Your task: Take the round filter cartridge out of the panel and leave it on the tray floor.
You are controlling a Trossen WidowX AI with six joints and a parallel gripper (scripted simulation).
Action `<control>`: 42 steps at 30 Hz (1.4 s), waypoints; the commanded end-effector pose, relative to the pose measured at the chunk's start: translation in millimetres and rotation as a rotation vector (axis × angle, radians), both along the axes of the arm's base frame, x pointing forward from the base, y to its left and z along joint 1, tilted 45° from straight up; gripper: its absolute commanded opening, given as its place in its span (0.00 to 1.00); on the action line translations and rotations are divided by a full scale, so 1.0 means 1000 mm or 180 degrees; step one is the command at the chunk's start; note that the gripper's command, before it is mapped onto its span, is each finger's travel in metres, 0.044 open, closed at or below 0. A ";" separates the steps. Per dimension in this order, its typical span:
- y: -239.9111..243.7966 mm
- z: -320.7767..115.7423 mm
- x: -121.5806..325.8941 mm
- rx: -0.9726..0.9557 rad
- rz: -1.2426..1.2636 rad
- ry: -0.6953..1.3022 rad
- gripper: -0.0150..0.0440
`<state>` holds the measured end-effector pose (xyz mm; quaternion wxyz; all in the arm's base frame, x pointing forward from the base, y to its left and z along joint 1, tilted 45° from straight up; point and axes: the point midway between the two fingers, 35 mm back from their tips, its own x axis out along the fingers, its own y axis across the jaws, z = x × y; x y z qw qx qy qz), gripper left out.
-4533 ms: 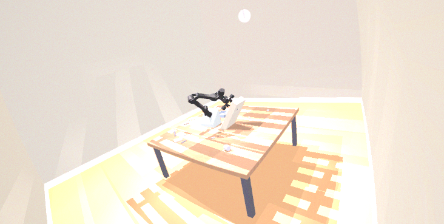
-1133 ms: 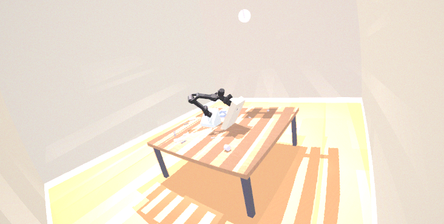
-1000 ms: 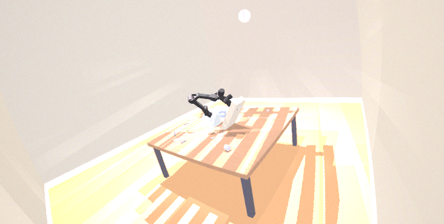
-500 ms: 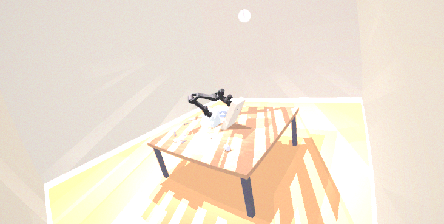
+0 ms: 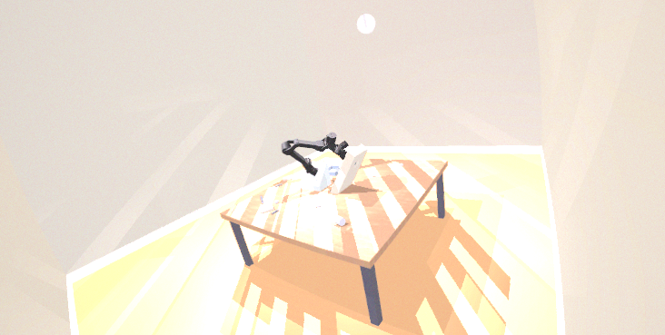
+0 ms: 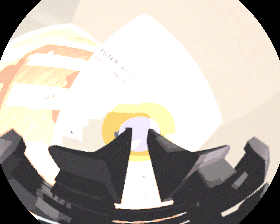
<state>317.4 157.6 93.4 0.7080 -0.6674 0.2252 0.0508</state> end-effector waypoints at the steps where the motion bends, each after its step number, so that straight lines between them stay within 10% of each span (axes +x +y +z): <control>1: -0.003 -0.002 0.008 0.0064 -0.0044 0.0018 0.25; 42: 0.011 0.010 -0.028 0.0052 -0.0034 0.0057 0.25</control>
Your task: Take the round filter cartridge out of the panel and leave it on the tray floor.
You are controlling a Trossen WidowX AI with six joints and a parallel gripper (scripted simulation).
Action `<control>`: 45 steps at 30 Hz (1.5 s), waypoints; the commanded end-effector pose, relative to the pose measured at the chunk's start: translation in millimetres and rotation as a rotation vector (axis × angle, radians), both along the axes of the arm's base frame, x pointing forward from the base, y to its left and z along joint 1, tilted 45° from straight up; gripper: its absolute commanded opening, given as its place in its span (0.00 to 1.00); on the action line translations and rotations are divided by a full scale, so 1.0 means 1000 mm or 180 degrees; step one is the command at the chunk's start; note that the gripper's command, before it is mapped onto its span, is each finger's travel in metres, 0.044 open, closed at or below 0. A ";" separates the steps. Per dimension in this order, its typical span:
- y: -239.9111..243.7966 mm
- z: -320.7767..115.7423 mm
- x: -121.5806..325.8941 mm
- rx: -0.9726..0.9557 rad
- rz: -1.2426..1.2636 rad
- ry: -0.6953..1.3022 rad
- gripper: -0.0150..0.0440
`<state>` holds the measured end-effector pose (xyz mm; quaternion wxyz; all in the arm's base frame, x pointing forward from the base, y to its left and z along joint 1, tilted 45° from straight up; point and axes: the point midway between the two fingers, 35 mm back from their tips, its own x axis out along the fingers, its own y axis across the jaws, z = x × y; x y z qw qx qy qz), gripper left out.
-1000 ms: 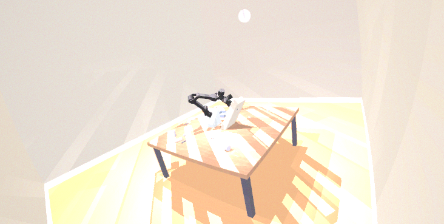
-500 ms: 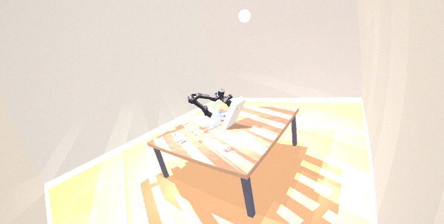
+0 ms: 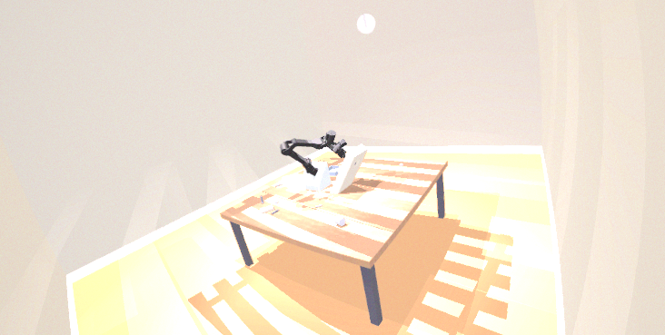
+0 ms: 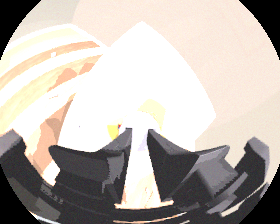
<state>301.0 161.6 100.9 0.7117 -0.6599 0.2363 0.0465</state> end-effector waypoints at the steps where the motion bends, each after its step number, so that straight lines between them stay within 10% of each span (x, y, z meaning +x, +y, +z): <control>1: 0.008 0.004 -0.016 0.0016 0.0042 0.0031 0.25; 39: -0.042 -0.028 -0.074 0.0019 0.0035 0.0010 0.25; 45: -0.038 -0.025 -0.072 -0.0009 0.0022 0.0017 0.40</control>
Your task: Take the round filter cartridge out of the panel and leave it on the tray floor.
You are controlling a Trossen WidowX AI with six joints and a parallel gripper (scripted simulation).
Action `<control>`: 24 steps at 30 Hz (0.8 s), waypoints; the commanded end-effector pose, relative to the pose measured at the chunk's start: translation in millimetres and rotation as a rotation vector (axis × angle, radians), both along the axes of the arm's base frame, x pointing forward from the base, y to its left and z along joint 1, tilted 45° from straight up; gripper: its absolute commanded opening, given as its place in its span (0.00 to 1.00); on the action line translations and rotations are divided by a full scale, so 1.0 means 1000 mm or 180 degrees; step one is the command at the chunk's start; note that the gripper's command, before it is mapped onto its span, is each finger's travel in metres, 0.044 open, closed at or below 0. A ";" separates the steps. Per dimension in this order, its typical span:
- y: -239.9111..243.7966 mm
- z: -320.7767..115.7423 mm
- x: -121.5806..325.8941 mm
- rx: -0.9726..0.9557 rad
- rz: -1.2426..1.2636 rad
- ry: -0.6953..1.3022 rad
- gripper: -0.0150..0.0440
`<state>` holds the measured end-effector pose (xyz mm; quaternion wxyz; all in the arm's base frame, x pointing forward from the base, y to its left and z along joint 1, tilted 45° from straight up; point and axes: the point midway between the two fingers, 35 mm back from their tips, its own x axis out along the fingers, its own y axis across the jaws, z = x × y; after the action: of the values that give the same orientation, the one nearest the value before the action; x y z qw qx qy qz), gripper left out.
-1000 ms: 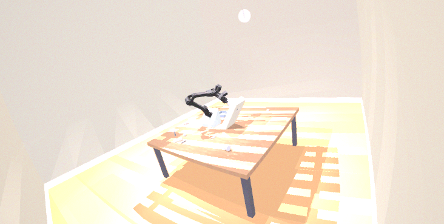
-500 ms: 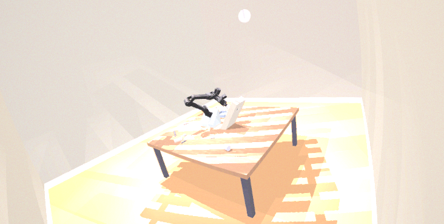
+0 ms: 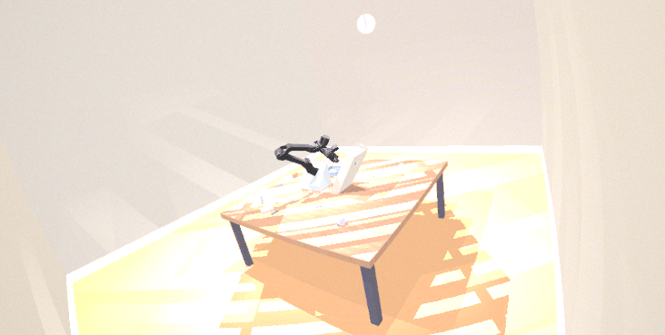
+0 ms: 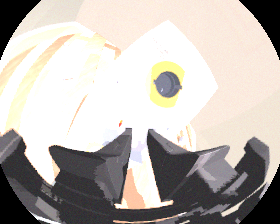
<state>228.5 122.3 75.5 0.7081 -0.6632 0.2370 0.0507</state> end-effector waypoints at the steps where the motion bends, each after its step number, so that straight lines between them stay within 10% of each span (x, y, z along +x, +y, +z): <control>1: 0.001 0.001 0.001 0.0016 0.0000 -0.0008 0.40; 20: 0.051 0.047 0.025 0.0048 0.0012 -0.0017 0.40; 24: 0.069 0.062 0.023 0.0065 0.0012 -0.0008 0.58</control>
<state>252.1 177.0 125.4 0.7106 -0.6598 0.2383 0.0541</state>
